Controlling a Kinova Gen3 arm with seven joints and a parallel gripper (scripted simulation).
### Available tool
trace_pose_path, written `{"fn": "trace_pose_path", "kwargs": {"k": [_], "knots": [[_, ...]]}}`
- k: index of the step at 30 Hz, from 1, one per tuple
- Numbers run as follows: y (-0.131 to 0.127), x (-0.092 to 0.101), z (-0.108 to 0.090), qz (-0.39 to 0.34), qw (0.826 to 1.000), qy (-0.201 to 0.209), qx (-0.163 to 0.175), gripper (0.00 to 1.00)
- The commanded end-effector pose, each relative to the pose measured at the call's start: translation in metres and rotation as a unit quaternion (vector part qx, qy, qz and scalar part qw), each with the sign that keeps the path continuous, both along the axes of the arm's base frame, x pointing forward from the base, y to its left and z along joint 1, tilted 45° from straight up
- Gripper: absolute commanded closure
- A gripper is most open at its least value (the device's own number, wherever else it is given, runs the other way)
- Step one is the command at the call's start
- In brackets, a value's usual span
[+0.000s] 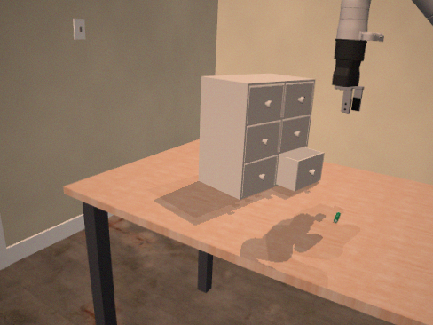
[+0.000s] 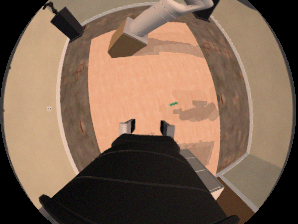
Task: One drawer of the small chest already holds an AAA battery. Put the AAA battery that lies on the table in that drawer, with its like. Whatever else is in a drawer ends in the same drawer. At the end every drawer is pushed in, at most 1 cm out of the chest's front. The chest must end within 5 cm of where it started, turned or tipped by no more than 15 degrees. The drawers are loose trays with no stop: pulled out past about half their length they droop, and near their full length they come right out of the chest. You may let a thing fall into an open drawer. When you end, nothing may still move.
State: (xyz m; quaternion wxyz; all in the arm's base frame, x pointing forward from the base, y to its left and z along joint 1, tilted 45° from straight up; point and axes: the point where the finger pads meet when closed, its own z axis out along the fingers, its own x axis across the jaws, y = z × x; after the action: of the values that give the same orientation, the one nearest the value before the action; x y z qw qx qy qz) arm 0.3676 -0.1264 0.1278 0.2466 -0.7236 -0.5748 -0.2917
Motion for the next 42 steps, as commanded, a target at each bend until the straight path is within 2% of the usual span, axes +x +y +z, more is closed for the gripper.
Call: {"fn": "trace_pose_path", "kwargs": {"k": [1, 20, 42], "knots": [[-0.0008, 0.0002, 0.0003, 0.0, 1.0, -0.001, -0.001, 0.0], [0.0, 0.0019, -0.0008, 0.017, 1.0, -0.017, -0.005, 0.0], [0.0021, 0.007, -0.0042, 0.064, 0.996, -0.063, -0.016, 0.0]]}}
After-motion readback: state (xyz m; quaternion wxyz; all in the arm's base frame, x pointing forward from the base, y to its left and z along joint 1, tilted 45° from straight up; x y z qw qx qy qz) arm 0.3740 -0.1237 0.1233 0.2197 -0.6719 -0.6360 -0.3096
